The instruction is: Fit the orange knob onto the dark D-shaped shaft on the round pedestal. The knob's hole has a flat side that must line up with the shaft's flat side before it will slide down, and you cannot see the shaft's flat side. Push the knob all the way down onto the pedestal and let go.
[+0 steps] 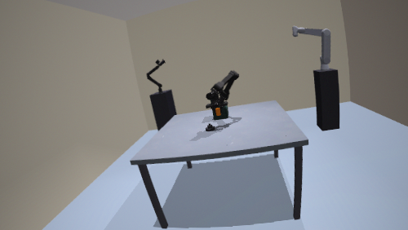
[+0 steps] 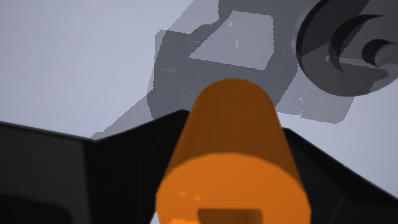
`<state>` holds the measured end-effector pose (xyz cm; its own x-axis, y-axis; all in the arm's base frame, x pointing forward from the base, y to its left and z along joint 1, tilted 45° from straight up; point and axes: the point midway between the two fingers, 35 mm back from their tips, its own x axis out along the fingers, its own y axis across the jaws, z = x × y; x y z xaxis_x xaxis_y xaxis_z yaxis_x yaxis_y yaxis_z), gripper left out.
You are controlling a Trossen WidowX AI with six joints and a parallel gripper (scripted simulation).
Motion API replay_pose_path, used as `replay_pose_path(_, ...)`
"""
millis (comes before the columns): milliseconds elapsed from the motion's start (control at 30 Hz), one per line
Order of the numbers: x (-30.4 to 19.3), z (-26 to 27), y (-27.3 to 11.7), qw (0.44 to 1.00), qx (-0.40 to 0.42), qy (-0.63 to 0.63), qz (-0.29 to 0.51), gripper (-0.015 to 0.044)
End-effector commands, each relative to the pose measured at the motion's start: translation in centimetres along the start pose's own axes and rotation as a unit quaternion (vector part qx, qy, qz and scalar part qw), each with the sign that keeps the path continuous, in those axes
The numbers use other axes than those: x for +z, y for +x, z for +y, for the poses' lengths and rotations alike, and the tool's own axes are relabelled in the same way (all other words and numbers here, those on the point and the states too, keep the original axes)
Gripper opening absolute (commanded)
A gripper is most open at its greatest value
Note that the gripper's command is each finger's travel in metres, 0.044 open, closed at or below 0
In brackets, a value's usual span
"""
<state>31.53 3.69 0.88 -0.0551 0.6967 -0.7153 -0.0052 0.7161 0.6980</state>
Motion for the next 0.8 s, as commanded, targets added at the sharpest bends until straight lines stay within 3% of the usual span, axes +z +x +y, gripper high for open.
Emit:
replay_pose_path(0, 0.7, -1.2, 0.0, 1.0, -0.003, -0.002, -0.006, 0.0)
replay_pose_path(767, 3.0, -7.7, 2.3, 1.0, -0.003, -0.003, -0.006, 0.0)
